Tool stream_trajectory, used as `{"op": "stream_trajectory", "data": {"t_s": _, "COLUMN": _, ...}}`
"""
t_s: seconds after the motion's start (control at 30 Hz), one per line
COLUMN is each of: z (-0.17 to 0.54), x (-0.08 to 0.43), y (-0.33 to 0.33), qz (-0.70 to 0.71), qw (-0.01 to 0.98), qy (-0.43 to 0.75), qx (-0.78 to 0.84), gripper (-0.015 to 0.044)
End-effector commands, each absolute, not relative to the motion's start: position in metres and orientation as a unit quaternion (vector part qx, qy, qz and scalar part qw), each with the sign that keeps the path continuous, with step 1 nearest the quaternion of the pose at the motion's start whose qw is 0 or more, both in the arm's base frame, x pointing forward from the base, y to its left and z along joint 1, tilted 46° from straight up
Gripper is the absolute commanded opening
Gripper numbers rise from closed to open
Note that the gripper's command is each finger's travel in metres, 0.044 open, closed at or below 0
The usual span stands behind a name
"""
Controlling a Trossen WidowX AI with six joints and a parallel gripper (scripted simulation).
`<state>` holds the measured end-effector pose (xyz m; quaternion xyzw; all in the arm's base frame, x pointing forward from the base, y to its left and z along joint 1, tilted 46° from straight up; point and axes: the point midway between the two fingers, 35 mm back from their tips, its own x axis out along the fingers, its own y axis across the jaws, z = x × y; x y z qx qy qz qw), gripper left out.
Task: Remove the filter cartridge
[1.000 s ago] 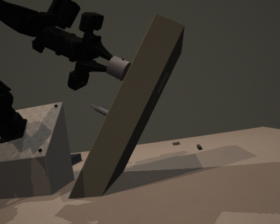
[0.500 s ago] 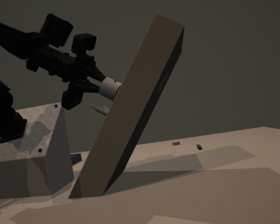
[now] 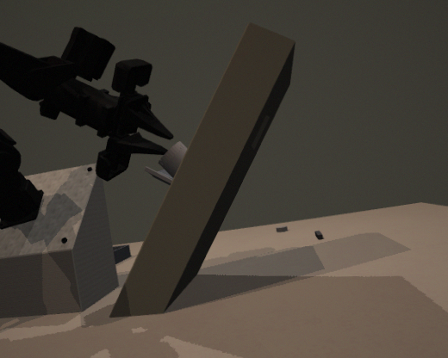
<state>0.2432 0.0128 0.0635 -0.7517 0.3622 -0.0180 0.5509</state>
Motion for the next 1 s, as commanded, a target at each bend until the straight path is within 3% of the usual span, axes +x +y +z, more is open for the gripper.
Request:
{"op": "stream_trajectory", "data": {"t_s": 0.0, "z": 0.064, "x": 0.244, "y": 0.013, "qz": -0.019, "qw": 0.552, "qy": 0.362, "qx": -0.751, "gripper": 0.0115}}
{"op": "stream_trajectory", "data": {"t_s": 0.2, "z": 0.062, "x": 0.241, "y": 0.012, "qz": -0.016, "qw": 0.552, "qy": 0.36, "qx": -0.752, "gripper": 0.0115}}
{"op": "stream_trajectory", "data": {"t_s": 0.57, "z": 0.111, "x": 0.284, "y": 0.052, "qz": -0.016, "qw": 0.553, "qy": 0.36, "qx": -0.752, "gripper": 0.0115}}
{"op": "stream_trajectory", "data": {"t_s": 0.97, "z": 0.161, "x": 0.289, "y": 0.105, "qz": -0.014, "qw": 0.558, "qy": 0.356, "qx": -0.75, "gripper": 0.043}}
